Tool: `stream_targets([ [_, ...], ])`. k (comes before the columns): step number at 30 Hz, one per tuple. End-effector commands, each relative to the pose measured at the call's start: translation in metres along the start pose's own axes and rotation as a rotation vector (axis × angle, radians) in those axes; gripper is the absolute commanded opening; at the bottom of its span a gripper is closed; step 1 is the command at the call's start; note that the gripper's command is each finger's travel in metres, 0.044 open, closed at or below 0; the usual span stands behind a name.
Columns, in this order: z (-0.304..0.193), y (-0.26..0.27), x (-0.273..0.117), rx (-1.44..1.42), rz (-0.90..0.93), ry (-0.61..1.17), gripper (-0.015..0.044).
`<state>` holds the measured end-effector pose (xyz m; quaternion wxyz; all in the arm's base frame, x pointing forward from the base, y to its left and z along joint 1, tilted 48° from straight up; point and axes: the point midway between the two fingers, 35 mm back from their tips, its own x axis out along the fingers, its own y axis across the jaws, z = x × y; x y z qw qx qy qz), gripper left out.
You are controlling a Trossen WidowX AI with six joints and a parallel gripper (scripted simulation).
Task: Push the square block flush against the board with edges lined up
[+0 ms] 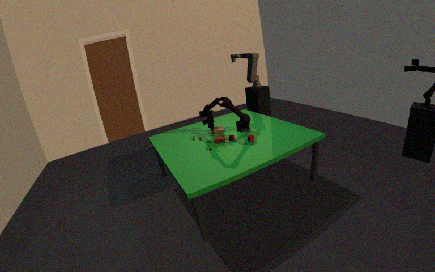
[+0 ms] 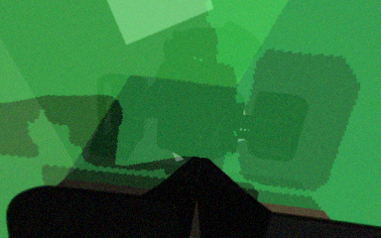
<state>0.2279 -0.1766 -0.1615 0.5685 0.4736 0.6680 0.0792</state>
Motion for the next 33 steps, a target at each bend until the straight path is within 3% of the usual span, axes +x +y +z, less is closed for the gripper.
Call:
stream_targets([
  [1, 0.008, 0.000, -0.002, 0.000, 0.000, -0.006, 0.0000],
  [22, 0.041, 0.002, -0.002, -0.002, 0.001, -0.008, 0.0000],
  [27, 0.036, 0.001, -0.054, -0.001, -0.001, -0.007, 0.0000],
  [33, 0.035, 0.002, -0.057, -0.005, -0.002, -0.008, 0.0000],
])
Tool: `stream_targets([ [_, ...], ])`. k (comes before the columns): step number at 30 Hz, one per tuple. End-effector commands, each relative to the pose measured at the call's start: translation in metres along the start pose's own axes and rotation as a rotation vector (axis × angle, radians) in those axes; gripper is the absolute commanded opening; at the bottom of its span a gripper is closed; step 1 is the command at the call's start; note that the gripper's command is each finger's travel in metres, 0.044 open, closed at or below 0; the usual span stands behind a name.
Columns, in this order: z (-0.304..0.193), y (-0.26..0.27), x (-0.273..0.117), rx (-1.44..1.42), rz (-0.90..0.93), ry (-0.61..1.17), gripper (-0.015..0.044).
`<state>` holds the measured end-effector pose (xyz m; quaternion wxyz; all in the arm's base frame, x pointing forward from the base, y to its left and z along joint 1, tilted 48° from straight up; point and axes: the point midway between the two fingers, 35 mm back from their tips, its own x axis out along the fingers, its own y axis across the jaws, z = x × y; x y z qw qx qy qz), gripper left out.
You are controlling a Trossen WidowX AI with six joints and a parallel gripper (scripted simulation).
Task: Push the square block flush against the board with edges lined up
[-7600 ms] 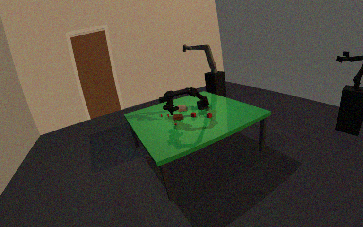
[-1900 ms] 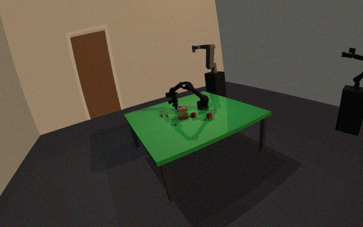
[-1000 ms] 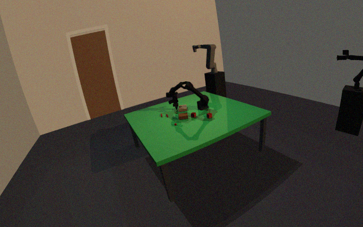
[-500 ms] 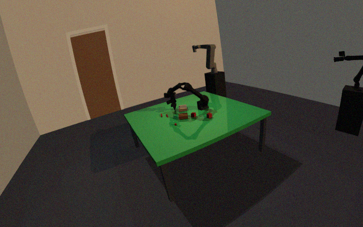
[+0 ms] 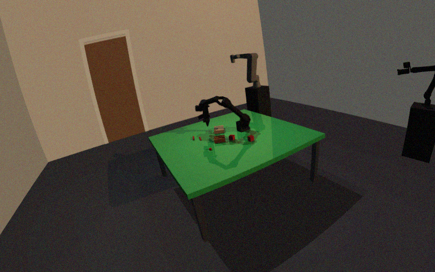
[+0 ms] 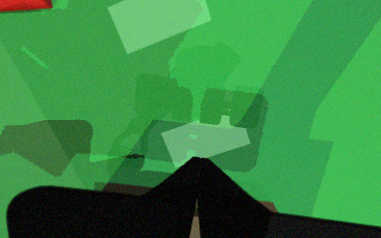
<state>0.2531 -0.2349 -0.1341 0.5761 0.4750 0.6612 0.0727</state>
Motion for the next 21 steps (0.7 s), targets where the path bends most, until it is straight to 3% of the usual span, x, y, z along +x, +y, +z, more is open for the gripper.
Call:
stream_targets([
  [1, -0.001, 0.005, 0.001, -0.021, -0.003, 0.016, 0.0000],
  [21, -0.008, 0.129, -0.013, -0.564, -0.053, 0.024, 0.0000],
])
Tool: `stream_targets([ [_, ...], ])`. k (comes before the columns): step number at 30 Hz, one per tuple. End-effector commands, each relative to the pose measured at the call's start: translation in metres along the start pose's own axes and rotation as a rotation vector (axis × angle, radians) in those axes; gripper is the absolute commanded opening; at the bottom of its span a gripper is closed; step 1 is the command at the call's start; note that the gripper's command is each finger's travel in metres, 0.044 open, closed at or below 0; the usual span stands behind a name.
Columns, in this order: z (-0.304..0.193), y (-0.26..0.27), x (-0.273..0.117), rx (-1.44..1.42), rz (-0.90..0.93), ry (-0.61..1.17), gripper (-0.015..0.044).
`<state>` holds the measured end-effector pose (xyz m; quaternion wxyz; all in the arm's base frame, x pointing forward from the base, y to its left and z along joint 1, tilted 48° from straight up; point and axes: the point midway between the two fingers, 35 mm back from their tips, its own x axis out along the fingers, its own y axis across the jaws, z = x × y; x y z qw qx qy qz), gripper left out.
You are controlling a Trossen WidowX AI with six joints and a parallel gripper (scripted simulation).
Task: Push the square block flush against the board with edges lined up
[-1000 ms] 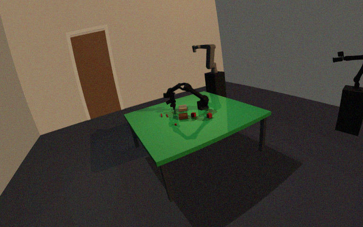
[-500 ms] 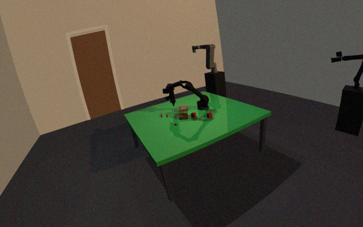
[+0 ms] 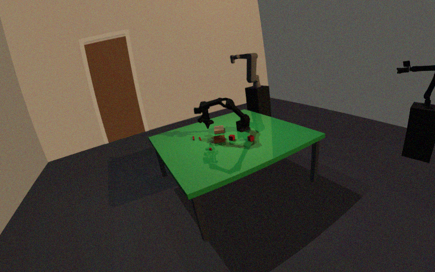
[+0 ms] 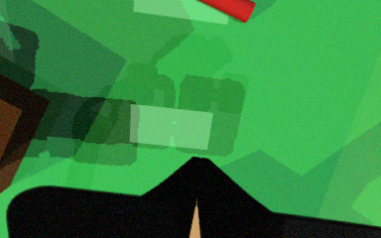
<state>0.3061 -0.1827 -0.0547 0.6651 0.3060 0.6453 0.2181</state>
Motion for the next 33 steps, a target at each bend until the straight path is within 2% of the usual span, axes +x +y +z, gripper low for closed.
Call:
stream_targets([
  [1, 0.010, 0.027, -0.003, -0.118, -0.002, -0.007, 0.0000],
  [16, 0.031, 0.142, -0.006, -0.618, 0.007, -0.030, 0.0000],
  [29, 0.020, 0.242, -0.002, -1.058, 0.045, -0.055, 0.0000],
  [33, 0.017, 0.253, -0.001, -1.108, 0.051, -0.059, 0.0000],
])
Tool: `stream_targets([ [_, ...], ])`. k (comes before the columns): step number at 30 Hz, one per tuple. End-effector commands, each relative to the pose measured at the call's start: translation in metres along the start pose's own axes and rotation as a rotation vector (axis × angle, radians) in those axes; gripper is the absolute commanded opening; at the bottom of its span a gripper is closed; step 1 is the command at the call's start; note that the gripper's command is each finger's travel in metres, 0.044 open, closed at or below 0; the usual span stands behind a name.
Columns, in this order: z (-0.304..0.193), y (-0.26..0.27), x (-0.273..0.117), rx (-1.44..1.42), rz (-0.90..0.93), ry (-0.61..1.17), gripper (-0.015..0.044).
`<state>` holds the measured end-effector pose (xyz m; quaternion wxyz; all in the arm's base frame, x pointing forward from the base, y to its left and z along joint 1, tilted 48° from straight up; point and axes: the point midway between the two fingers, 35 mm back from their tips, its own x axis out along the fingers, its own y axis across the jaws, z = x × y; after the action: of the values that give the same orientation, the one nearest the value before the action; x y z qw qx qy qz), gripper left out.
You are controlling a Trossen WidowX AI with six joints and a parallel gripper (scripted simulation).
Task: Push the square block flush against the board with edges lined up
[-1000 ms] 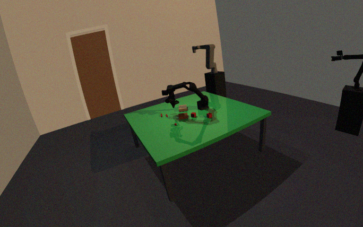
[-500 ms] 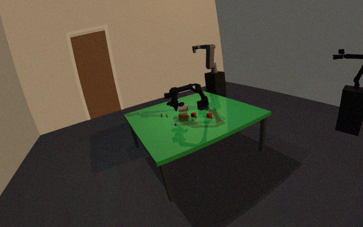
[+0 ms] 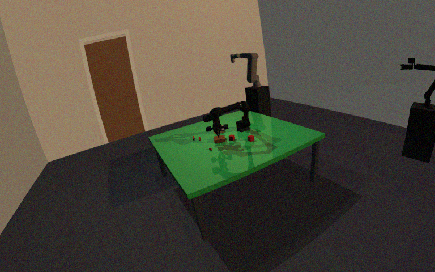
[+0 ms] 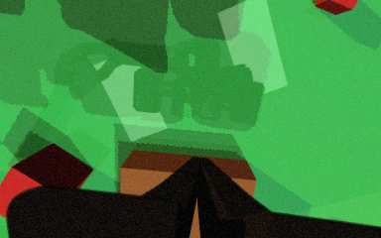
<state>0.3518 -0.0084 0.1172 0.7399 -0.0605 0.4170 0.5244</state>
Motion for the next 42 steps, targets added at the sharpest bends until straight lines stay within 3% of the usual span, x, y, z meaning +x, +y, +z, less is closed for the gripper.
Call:
stream_targets([
  [1, 0.003, 0.005, 0.001, -0.027, 0.006, -0.006, 0.0000],
  [8, 0.004, 0.006, 0.055, -0.028, 0.006, -0.009, 0.0000],
  [42, -0.045, -0.002, 0.055, -0.026, 0.001, -0.001, 0.0000],
])
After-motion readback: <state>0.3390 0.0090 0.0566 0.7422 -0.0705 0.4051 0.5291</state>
